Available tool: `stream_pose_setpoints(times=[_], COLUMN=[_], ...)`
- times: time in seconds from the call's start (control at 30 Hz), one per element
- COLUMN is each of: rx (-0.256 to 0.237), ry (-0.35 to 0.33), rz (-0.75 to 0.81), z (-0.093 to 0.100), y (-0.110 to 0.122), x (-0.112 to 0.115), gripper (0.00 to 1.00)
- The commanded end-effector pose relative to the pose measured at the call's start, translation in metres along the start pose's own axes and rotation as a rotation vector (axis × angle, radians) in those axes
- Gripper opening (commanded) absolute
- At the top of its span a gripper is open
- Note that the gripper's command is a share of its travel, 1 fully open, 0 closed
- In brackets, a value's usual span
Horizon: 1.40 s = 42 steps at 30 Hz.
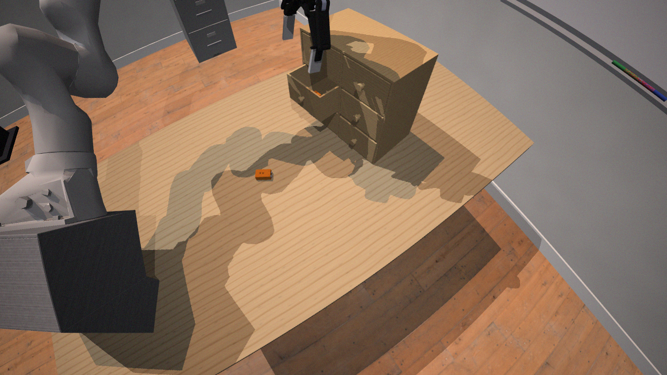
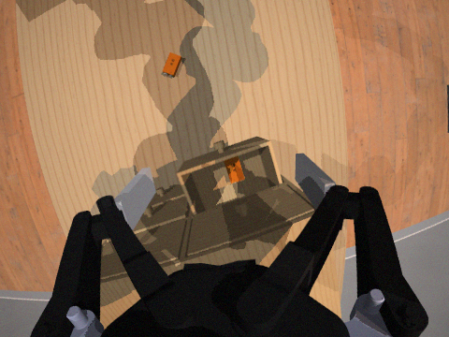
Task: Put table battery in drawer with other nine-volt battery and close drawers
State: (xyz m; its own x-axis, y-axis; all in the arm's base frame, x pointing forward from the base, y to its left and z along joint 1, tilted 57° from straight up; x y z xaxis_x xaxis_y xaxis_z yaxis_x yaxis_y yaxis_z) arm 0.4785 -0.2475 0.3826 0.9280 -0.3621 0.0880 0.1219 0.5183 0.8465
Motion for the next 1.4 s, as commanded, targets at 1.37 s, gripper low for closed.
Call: stream_pose_setpoints(times=[1.37], rx=[-0.068], ry=[-0.159], rz=[0.231], z=[0.085], y=[-0.035], x=[-0.114], gripper=[1.0])
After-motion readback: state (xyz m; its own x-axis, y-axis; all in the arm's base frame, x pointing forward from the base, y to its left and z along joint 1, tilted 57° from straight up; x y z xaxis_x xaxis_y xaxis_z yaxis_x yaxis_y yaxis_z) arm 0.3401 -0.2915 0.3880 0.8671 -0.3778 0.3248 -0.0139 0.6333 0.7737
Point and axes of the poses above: the point where the finger pads meet when closed, its own z axis back along the fingers, its own y axis across the jaws, x = y × z, the point moved 6 cm from there along z, back along the fingers, and after that the axes turned 13 degrees about -z, right-handed, at the moved point
